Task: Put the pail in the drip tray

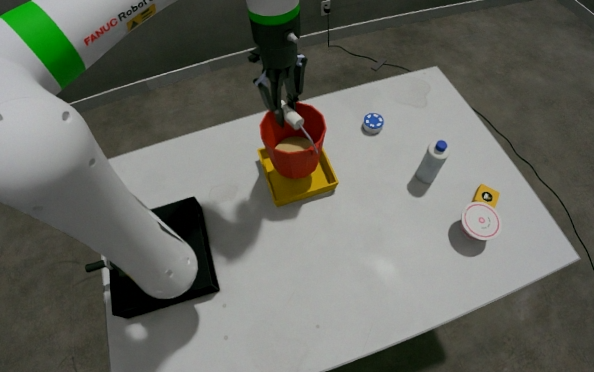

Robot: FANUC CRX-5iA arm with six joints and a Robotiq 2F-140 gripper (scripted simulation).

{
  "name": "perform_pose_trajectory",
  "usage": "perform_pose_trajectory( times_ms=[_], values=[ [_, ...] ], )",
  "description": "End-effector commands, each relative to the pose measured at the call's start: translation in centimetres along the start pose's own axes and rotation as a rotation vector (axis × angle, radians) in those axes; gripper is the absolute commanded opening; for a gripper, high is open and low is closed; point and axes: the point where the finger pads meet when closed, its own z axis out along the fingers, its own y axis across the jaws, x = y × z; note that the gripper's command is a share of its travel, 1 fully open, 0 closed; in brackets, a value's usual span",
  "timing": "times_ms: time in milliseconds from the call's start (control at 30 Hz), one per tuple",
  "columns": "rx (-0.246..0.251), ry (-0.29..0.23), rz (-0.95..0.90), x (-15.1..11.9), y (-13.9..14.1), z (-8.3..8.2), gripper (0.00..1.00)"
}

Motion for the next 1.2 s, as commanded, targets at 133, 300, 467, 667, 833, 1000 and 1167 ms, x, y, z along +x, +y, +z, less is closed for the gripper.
perform_pose_trajectory(
  times_ms=[133,300,467,667,833,1000,1167],
  values=[
    [-0.002,0.0,0.0,0.0,0.0,0.4,0.1],
    [-0.002,0.0,0.0,0.0,0.0,0.9,0.1],
    [-0.002,0.0,0.0,0.0,0.0,1.2,0.1],
    [-0.002,0.0,0.0,0.0,0.0,1.9,0.1],
    [-0.002,0.0,0.0,0.0,0.0,2.5,0.1],
    [-0.002,0.0,0.0,0.0,0.0,2.9,0.1],
    [-0.002,0.0,0.0,0.0,0.0,3.6,0.1]
  ],
)
